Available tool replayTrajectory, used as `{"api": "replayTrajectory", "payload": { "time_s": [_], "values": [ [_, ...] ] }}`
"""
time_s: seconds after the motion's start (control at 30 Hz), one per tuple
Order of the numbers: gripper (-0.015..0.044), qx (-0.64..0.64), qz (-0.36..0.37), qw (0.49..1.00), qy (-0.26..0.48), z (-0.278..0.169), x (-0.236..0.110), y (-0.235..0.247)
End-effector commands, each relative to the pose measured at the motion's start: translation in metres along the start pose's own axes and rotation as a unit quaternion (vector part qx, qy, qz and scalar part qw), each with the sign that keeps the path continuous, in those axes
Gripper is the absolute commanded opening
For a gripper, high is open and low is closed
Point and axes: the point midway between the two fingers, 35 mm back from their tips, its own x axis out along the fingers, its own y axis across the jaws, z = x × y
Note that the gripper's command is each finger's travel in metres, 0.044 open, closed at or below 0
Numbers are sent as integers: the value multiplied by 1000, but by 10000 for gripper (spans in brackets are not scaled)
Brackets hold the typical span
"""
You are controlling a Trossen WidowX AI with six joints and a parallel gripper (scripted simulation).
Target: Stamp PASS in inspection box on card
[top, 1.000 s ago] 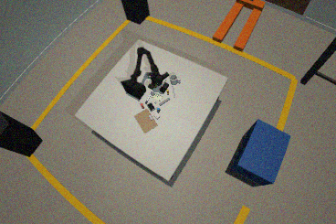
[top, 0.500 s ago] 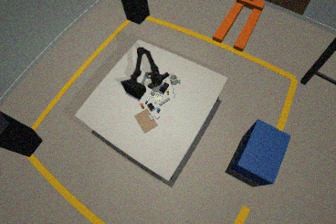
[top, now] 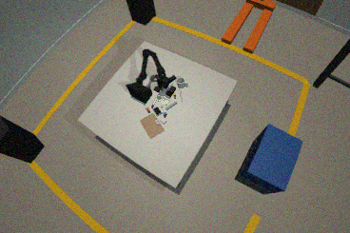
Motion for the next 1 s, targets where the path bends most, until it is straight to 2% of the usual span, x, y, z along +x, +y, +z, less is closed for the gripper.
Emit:
{"api": "replayTrajectory", "payload": {
  "time_s": [0.0,0.97],
  "values": [
    [0,-3,4,1000,-3,1,-3,2],
    [0,-3,7,1000,-3,0,-17,2]
  ]
}}
